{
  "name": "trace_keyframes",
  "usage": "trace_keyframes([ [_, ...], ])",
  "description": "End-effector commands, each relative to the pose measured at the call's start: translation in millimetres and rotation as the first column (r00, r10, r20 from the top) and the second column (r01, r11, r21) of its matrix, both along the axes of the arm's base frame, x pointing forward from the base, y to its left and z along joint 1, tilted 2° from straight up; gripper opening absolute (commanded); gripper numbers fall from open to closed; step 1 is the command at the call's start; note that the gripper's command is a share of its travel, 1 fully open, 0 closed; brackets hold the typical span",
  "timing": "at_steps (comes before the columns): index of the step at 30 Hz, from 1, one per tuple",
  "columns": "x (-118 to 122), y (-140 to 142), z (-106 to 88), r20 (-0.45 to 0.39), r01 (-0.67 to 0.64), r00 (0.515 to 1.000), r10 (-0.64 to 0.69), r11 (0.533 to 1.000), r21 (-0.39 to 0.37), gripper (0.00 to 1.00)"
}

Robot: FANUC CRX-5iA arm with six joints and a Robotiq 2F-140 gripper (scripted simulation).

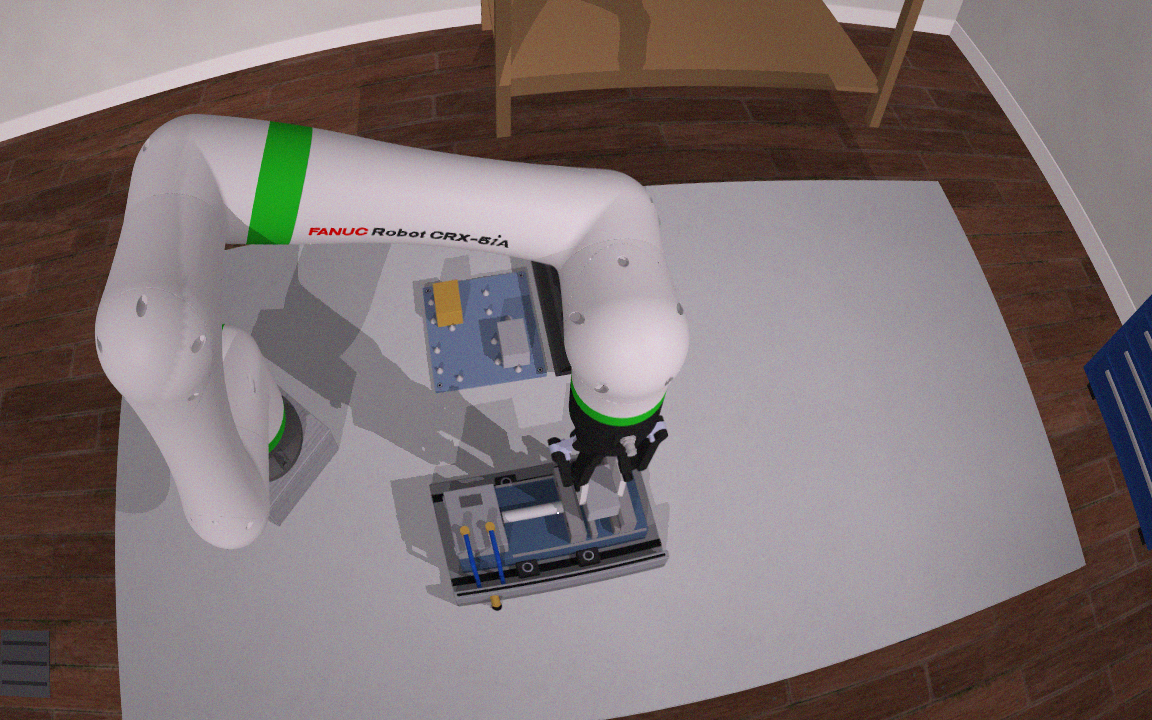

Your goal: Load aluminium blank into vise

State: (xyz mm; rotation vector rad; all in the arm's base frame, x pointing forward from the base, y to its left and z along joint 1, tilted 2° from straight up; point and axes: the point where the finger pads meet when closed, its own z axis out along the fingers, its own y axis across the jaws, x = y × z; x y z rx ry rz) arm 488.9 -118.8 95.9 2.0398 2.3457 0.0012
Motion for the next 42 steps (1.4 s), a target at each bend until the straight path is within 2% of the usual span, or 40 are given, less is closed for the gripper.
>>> trace_keyframes([
  [1, 0, 0, -0.2, 0.0, 0.0, 1.0, 0.0, 1.0, 0.0, 0.0],
  [42, 0, 0, -11.8, 0.0, 0.0, 1.0, 0.0, 1.0, 0.0, 0.0],
])
